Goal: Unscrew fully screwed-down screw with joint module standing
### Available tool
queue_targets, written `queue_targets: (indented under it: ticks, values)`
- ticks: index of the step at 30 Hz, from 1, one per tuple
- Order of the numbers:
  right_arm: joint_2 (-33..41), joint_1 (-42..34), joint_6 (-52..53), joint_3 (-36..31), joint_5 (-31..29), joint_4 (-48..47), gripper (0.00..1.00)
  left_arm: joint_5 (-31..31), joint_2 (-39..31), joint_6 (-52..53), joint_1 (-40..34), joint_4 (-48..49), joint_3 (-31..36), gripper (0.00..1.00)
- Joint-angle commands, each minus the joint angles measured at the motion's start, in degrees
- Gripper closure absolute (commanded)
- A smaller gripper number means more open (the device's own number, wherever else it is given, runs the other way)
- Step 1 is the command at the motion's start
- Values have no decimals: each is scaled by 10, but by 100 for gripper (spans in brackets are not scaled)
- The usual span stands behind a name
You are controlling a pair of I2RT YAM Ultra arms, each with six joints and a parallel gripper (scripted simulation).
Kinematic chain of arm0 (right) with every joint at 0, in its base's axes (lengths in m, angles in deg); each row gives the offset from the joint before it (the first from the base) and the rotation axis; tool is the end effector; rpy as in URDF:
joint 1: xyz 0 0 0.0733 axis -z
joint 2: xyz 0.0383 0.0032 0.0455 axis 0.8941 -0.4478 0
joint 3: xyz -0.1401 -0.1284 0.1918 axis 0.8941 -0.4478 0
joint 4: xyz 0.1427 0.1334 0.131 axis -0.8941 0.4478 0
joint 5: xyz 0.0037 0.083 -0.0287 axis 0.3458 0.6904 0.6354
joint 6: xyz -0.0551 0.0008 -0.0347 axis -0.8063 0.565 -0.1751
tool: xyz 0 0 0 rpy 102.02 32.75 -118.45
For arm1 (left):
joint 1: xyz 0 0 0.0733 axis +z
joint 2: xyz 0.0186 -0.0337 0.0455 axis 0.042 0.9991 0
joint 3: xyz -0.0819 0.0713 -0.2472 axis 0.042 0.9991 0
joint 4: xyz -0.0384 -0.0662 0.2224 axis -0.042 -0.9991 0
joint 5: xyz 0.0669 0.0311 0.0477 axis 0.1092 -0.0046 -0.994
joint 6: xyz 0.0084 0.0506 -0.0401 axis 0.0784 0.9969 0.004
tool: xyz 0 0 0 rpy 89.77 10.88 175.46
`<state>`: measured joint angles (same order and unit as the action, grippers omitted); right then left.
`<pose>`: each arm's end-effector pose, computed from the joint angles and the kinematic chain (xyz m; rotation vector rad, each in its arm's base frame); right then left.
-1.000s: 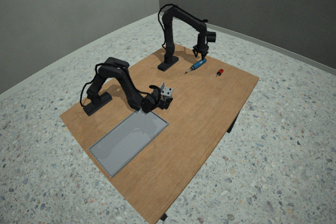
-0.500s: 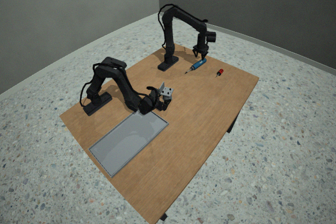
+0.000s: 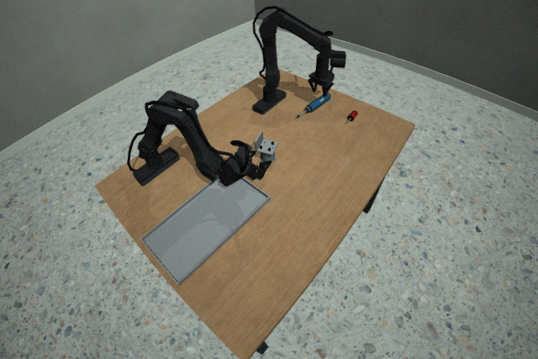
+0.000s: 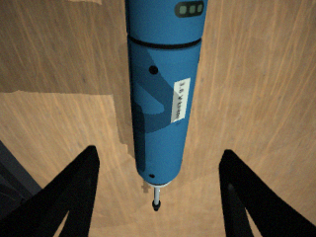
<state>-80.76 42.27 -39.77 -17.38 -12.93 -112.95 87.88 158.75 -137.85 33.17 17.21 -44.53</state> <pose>0.3187 0.1733 0.0706 -1.3904 1.4023 1.0693 0.1928 0.1160 0.1999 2.0779 -2.3395 -0.0042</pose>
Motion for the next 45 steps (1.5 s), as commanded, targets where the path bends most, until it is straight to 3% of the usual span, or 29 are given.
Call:
queue_targets:
  ticks: [1, 21, 45]
  values:
    - [21, 9, -18, -2, 15, 21, 14, 0, -21, 4, 0, -8, -15, 35]
    - [43, 39, -63, -20, 39, 78, 14, 0, -21, 4, 0, -8, -15, 35]
    - [141, 35, -63, 9, 39, 179, 14, 0, -21, 4, 0, -8, -15, 35]
